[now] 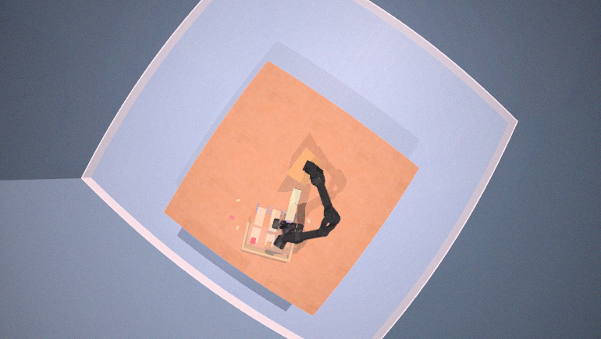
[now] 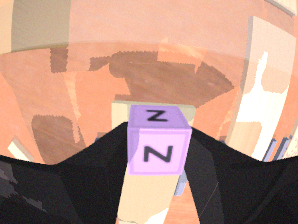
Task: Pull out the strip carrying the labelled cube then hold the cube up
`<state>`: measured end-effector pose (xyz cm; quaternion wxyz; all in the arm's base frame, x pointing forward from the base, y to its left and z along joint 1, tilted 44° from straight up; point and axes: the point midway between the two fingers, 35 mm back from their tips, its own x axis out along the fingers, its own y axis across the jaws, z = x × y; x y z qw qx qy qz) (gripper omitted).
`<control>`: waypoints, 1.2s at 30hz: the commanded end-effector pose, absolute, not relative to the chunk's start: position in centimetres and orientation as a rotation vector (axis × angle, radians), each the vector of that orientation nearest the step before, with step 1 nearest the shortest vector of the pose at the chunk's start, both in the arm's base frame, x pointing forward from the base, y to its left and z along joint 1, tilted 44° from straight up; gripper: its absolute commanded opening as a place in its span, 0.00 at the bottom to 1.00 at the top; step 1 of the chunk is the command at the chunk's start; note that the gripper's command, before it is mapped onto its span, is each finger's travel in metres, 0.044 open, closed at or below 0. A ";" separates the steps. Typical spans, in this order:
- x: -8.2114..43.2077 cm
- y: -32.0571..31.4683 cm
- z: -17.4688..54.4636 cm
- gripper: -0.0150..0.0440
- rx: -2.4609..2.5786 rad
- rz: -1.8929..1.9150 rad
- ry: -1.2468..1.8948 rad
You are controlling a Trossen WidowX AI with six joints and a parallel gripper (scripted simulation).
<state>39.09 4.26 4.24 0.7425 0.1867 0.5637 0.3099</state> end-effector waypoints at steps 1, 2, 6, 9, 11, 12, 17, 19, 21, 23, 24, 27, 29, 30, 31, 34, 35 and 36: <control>38.8 4.0 4.4 0.26 0.409 0.678 1.235; 38.3 3.8 4.5 0.25 0.409 0.678 1.236; 36.2 2.7 5.1 0.25 0.412 0.676 1.240; 34.5 1.9 5.5 0.25 0.415 0.675 1.243; 33.3 1.5 5.7 0.25 0.418 0.675 1.244; 32.9 1.4 5.8 0.25 0.419 0.675 1.244; 32.5 1.3 5.9 0.25 0.420 0.675 1.244; 32.0 1.3 5.8 0.25 0.420 0.675 1.245; 31.2 1.2 5.6 0.25 0.420 0.675 1.245; 30.5 1.2 5.4 0.25 0.421 0.675 1.246; 30.2 1.3 5.3 0.25 0.421 0.675 1.246; 29.9 1.2 5.3 0.25 0.421 0.675 1.246; 29.8 0.6 5.8 0.25 0.420 0.674 1.247; 29.7 0.2 6.3 0.25 0.420 0.674 1.247; 29.6 -0.2 6.7 0.25 0.420 0.674 1.247; 29.4 -1.1 7.7 0.25 0.420 0.674 1.247; 29.3 -1.2 7.8 0.25 0.420 0.674 1.247; 29.3 -1.2 7.8 0.25 0.420 0.674 1.247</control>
